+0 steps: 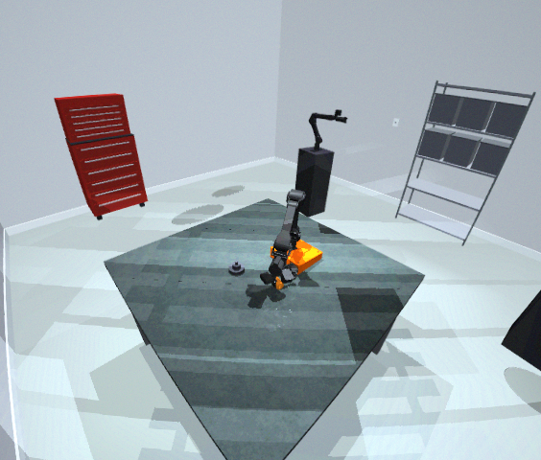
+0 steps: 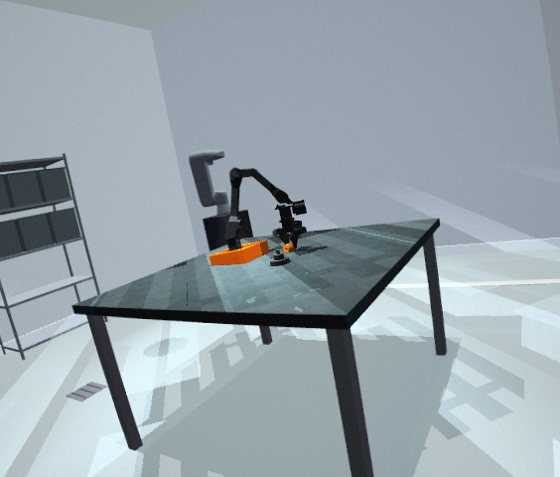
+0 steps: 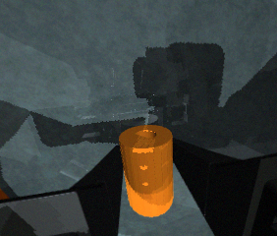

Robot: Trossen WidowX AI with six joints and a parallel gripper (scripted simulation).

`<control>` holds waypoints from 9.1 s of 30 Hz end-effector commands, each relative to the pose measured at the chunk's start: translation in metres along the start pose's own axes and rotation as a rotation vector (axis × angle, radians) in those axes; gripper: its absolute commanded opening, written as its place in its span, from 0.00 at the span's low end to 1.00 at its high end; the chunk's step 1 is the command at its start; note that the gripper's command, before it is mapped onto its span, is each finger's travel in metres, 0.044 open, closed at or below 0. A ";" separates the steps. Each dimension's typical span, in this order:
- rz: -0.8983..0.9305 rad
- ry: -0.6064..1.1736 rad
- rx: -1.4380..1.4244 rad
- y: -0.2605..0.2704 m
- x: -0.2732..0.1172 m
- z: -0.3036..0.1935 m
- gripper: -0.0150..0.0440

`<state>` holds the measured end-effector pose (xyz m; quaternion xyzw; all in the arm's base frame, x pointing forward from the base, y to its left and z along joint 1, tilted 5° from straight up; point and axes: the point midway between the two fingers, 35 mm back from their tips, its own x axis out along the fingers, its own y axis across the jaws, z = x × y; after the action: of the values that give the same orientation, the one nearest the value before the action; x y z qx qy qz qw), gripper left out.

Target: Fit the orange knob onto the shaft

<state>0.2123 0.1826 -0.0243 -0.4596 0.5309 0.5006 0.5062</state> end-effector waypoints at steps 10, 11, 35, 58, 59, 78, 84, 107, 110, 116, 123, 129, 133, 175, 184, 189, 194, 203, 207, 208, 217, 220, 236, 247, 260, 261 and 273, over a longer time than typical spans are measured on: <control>-0.001 -0.174 0.000 0.000 -0.007 -0.009 0.56; -0.001 -0.190 0.000 0.000 -0.007 -0.010 0.56; -0.003 -0.602 0.001 0.000 -0.016 -0.036 0.56; -0.004 -0.996 0.001 0.000 -0.015 -0.062 0.56; -0.004 -1.014 0.001 0.000 -0.014 -0.063 0.56; -0.004 -1.160 0.003 0.001 -0.012 -0.074 0.69; -0.004 -1.160 0.003 0.001 -0.012 -0.074 0.69; -0.004 -1.160 0.003 0.001 -0.012 -0.074 0.96; -0.004 -1.160 0.003 0.001 -0.012 -0.074 1.00; -0.006 -1.159 0.005 -0.004 -0.040 -0.074 1.00; -0.004 -1.158 0.003 0.000 -0.092 -0.072 1.00; 0.170 -0.703 -0.020 0.008 -0.079 -0.065 1.00; 0.146 -0.299 -0.015 0.006 -0.089 -0.069 1.00; -0.004 0.005 1.331 -0.001 -0.082 -0.073 1.00; -0.003 0.005 1.331 -0.001 -0.065 -0.073 1.00; -0.003 0.005 1.331 -0.002 -0.059 -0.073 1.00; -0.003 0.005 1.331 -0.002 -0.051 -0.073 1.00; -0.004 0.005 1.330 -0.003 -0.036 -0.072 1.00; -0.004 0.005 1.330 -0.003 -0.030 -0.072 1.00; -0.003 0.005 1.330 -0.003 -0.028 -0.072 1.00; -0.003 0.005 1.330 -0.002 -0.014 -0.073 1.00; -0.003 0.005 1.330 -0.002 -0.009 -0.073 1.00; -0.003 0.005 1.331 0.000 0.002 -0.074 0.69; -0.003 0.005 1.331 -0.001 0.002 -0.074 0.43; -0.004 0.002 1.328 -0.012 -0.065 -0.061 0.25; -0.004 0.002 1.328 -0.012 -0.071 -0.061 0.25; -0.003 0.004 1.330 -0.004 -0.137 -0.060 0.25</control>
<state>0.2213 0.1203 0.0998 -0.0533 0.7285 0.0657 0.6799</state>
